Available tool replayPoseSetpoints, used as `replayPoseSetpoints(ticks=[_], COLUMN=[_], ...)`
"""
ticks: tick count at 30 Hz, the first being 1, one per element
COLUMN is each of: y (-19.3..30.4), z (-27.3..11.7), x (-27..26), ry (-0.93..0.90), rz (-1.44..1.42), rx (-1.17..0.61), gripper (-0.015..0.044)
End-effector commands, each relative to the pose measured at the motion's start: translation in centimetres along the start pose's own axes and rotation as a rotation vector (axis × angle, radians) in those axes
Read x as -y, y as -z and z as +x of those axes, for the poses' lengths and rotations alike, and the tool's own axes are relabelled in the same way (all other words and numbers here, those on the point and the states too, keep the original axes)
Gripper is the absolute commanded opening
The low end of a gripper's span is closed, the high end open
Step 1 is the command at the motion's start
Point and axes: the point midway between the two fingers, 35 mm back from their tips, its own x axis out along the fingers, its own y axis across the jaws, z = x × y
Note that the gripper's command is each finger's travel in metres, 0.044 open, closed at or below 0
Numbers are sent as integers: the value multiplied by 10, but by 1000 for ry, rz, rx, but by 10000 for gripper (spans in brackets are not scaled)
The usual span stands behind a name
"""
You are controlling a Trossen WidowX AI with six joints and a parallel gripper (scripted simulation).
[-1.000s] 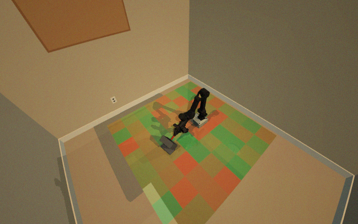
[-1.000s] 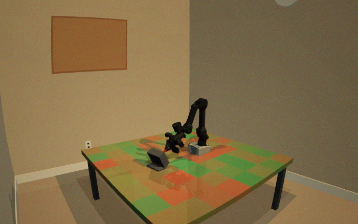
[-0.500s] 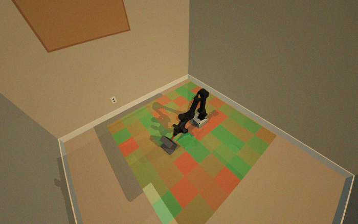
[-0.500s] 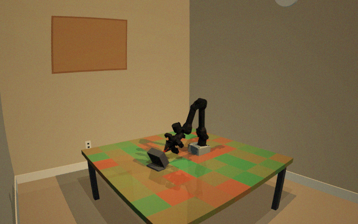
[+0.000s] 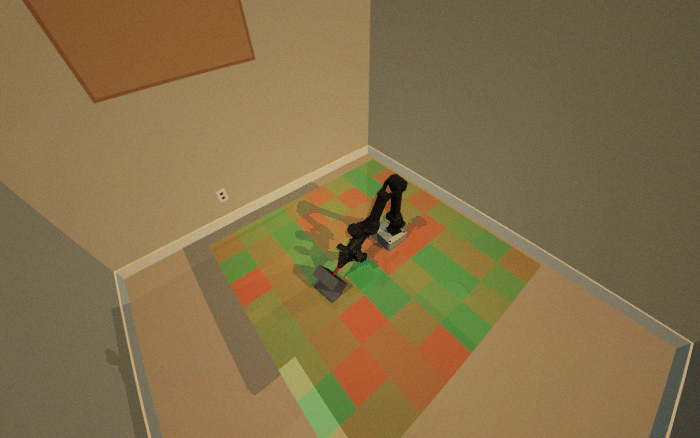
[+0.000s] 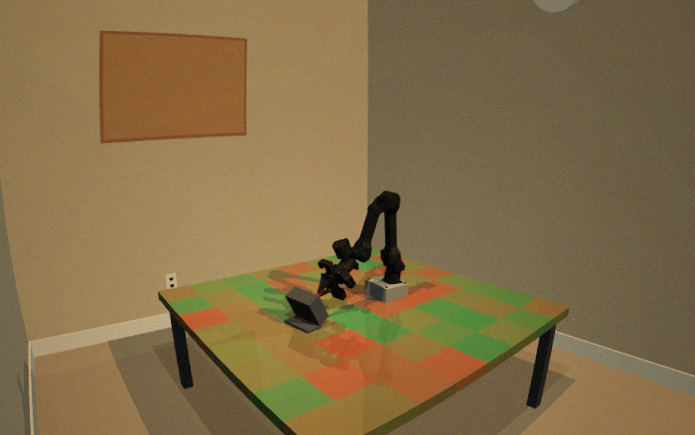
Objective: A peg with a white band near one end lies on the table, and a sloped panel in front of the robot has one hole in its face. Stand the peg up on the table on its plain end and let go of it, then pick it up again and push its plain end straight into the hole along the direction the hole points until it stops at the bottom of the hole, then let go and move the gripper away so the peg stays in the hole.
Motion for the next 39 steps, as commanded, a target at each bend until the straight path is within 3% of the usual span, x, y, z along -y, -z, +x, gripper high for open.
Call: replayPoseSetpoints(ticks=[1,39], y=[1,1], z=[3,20], x=[0,-1], ry=[-1,1], rz=[3,3], rx=[-3,-3], gripper=[0,0])
